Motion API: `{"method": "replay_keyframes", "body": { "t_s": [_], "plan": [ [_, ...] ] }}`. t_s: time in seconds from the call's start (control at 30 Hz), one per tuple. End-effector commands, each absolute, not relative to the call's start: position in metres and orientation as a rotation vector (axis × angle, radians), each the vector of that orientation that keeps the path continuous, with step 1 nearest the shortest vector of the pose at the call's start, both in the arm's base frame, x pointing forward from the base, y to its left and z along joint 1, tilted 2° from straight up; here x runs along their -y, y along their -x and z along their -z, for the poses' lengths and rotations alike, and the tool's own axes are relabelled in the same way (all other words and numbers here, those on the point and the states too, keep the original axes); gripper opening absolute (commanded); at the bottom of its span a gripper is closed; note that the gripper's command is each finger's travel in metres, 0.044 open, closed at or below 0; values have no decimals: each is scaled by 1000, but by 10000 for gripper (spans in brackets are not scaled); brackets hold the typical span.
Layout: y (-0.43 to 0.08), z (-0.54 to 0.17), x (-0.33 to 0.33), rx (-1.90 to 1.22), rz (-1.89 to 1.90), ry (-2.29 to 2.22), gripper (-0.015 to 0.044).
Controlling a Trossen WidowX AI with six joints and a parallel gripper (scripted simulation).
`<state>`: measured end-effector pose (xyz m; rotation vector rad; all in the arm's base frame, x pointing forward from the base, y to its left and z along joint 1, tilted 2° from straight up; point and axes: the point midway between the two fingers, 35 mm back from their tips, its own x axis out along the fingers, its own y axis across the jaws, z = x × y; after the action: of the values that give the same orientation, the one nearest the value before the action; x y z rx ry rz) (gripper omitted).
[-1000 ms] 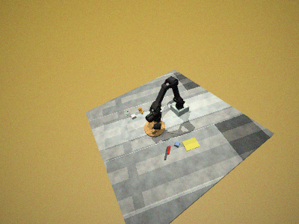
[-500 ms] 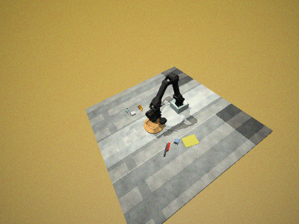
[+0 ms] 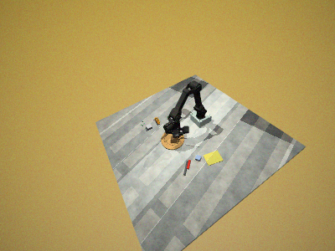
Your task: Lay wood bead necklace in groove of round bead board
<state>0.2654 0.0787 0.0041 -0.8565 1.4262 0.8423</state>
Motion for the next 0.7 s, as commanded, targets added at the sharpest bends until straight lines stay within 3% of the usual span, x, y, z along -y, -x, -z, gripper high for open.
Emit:
{"method": "replay_keyframes", "body": {
  "t_s": [0.0,0.67],
  "plan": [
    [-267,-9,-81,-1363,-968,978,310],
    [-270,5,-81,-1356,-957,977,310]
  ]
}}
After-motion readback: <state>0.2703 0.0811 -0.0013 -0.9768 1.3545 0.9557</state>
